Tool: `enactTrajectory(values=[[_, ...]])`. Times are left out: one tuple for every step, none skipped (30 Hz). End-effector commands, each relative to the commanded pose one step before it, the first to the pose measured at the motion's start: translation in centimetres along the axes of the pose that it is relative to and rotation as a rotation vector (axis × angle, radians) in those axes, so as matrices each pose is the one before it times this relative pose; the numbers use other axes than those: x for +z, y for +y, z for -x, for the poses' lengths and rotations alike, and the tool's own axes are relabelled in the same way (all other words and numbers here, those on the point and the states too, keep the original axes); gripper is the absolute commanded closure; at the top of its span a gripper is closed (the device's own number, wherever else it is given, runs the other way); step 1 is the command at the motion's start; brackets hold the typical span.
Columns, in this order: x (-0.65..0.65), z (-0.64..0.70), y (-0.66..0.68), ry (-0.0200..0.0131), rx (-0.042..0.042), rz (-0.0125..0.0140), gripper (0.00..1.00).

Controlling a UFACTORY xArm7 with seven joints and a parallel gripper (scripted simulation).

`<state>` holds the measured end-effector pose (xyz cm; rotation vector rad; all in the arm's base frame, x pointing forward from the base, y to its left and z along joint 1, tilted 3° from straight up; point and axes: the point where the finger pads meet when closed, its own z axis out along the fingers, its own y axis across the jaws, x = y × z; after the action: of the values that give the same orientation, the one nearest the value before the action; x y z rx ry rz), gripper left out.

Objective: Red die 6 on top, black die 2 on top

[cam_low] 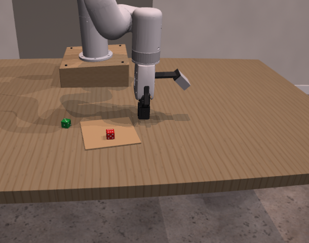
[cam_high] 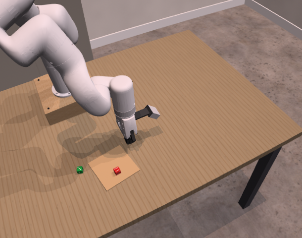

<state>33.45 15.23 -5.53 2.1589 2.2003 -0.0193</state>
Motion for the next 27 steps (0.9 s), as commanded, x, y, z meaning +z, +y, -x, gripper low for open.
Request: enactTrajectory(values=[[-0.077, -0.055, 0.103, 0.00088, -0.00046, 0.00266, 0.85], [0.000, 0.000, 0.000, 0.00000, 0.00000, 0.00000, 0.85], [0.000, 0.000, 0.000, 0.00000, 0.00000, 0.00000, 0.85], [0.000, 0.000, 0.000, 0.00000, 0.00000, 0.00000, 0.85], [0.000, 0.000, 0.000, 0.00000, 0.00000, 0.00000, 0.85], [0.000, 0.000, 0.000, 0.00000, 0.00000, 0.00000, 0.85], [0.000, 0.000, 0.000, 0.00000, 0.00000, 0.00000, 0.85], [0.000, 0.000, 0.000, 0.00000, 0.00000, 0.00000, 0.85], [0.000, 0.000, 0.000, 0.00000, 0.00000, 0.00000, 0.85], [0.000, 0.000, 0.000, 0.00000, 0.00000, 0.00000, 0.85], [0.000, 0.000, 0.000, 0.00000, 0.00000, 0.00000, 0.85], [0.000, 0.000, 0.000, 0.00000, 0.00000, 0.00000, 0.85], [0.000, 0.000, 0.000, 0.00000, 0.00000, 0.00000, 0.85], [0.000, 0.000, 0.000, 0.00000, 0.00000, 0.00000, 0.85], [0.000, 0.000, 0.000, 0.00000, 0.00000, 0.00000, 0.85], [0.000, 0.000, 0.000, 0.00000, 0.00000, 0.00000, 0.85], [0.000, 0.000, 0.000, 0.00000, 0.00000, 0.00000, 0.85], [0.000, 0.000, 0.000, 0.00000, 0.00000, 0.00000, 0.85], [0.000, 0.000, 0.000, 0.00000, 0.00000, 0.00000, 0.85], [0.000, 0.000, 0.000, 0.00000, 0.00000, 0.00000, 0.85], [0.000, 0.000, 0.000, 0.00000, 0.00000, 0.00000, 0.85], [0.000, 0.000, 0.000, 0.00000, 0.00000, 0.00000, 0.85], [-0.003, 0.000, 0.000, 0.00000, 0.00000, 0.00000, 0.85], [-0.021, 0.000, 0.000, 0.00001, 0.00000, 0.00000, 0.85], [-0.052, -0.001, 0.001, 0.00002, 0.00001, 0.00001, 0.85], [-0.096, -0.001, 0.001, 0.00002, 0.00001, 0.00001, 0.85], [-0.147, 0.000, 0.000, 0.00000, 0.00000, 0.00000, 0.85]])
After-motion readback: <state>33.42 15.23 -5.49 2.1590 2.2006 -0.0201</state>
